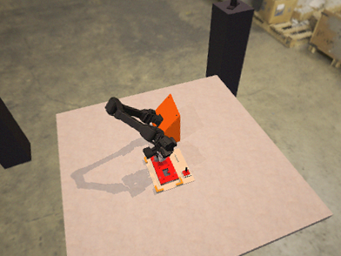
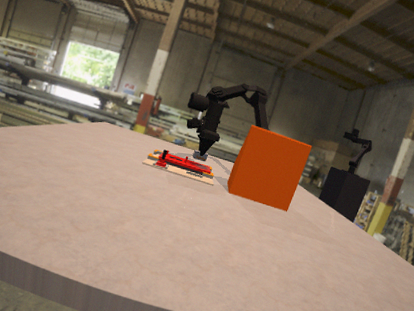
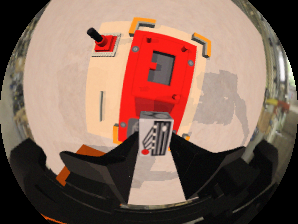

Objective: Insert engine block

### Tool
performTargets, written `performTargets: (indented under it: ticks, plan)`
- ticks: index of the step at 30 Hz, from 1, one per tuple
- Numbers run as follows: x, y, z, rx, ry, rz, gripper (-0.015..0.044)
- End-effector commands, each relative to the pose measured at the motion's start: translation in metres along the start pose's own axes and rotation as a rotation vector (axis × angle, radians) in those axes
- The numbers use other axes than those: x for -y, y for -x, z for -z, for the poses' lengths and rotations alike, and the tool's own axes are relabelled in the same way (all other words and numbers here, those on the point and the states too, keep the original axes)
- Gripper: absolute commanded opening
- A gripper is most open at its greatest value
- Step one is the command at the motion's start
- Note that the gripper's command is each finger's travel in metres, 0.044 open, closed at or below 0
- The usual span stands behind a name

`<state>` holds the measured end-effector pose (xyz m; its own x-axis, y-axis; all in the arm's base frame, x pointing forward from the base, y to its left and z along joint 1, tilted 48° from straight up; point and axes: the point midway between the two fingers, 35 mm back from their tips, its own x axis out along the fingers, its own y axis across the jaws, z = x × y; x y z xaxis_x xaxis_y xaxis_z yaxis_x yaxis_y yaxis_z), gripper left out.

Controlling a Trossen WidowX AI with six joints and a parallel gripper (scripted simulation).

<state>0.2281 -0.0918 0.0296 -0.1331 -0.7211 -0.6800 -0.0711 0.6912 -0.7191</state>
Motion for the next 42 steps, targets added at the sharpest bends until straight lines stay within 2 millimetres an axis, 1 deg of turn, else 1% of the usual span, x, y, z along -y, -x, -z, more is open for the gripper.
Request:
performTargets:
  ticks: [1,15,29,33,42]
  plan:
    - [-0.001,0.012,-0.003,0.005,-0.006,-0.007,0.0000]
    - [-0.002,0.055,-0.004,0.004,-0.005,-0.010,0.0000]
    - [0.000,0.099,0.004,-0.001,-0.007,0.001,0.0000]
    - [0.000,0.100,0.004,-0.001,0.014,0.001,0.0000]
    - [-0.001,0.093,-0.006,0.001,0.285,-0.003,0.0000]
